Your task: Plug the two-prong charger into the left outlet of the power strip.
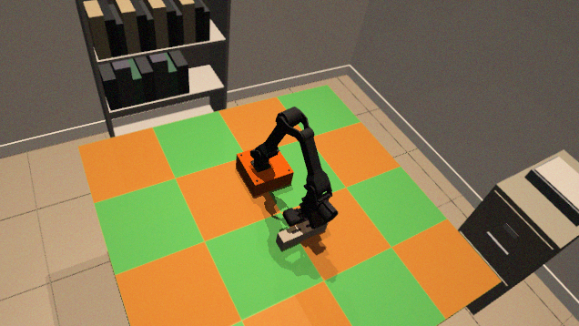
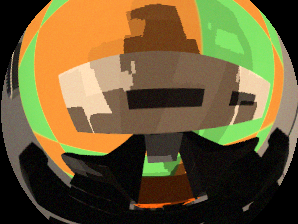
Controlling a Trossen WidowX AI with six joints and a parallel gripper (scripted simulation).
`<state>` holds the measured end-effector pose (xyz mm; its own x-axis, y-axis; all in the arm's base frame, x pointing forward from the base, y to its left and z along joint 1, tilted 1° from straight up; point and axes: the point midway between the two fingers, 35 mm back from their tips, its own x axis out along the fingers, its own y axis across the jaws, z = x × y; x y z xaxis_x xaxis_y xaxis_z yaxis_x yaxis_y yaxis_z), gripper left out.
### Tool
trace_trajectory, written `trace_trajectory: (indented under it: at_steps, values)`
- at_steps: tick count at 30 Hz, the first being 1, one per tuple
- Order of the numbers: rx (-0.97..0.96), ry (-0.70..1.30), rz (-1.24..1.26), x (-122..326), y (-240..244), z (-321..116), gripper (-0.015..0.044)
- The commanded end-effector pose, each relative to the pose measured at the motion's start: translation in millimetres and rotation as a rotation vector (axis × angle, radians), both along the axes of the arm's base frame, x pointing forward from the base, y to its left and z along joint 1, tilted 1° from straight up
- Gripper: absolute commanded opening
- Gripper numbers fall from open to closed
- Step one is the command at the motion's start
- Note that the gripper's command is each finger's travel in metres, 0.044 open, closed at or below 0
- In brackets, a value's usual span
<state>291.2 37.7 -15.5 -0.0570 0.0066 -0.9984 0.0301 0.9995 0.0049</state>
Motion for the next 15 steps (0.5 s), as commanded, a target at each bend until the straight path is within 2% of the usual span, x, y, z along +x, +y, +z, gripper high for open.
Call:
trace_trajectory:
  at_steps: [1, 15]
  values:
    - [-0.003, -0.032, -0.001, 8.2, -0.3, -0.5, 0.0]
    - [0.0, 0.0, 0.0, -0.1, 0.0, -0.5, 0.0]
